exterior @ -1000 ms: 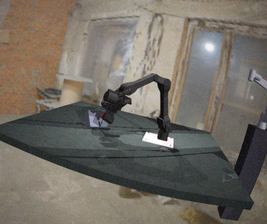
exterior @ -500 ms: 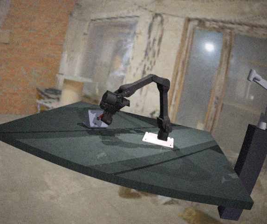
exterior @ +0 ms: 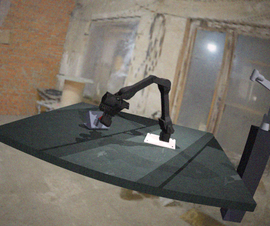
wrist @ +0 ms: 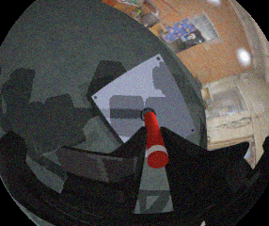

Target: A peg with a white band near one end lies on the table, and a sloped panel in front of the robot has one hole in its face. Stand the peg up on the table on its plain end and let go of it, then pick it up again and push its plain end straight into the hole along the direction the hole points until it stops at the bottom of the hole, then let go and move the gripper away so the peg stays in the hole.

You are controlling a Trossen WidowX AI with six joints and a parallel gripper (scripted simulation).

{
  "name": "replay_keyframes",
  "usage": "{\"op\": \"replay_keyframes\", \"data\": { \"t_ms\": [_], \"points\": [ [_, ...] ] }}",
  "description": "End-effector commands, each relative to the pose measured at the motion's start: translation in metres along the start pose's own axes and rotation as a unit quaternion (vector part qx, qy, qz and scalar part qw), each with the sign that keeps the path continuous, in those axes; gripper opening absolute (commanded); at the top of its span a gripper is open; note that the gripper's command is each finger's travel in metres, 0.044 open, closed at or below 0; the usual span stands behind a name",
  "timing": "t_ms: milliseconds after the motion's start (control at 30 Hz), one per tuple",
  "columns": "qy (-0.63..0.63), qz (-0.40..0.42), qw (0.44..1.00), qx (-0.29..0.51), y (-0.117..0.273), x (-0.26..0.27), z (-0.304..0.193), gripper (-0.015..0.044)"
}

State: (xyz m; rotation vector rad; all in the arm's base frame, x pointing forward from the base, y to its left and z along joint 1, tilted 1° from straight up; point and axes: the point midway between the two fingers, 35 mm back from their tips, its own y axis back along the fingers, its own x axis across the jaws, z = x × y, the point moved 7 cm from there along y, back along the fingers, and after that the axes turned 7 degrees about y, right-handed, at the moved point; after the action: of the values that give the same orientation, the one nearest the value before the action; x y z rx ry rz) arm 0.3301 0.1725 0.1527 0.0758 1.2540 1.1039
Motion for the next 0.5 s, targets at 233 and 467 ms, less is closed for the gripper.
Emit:
{"op": "replay_keyframes", "data": {
  "t_ms": [233, 467],
  "points": [
    [0.000, 0.001, 1.000, -0.001, 0.0011, 0.0002, 0.0003, 0.0000],
    [0.000, 0.001, 1.000, -0.001, 0.0010, 0.0003, -0.0001, 0.0000]
  ]
}}
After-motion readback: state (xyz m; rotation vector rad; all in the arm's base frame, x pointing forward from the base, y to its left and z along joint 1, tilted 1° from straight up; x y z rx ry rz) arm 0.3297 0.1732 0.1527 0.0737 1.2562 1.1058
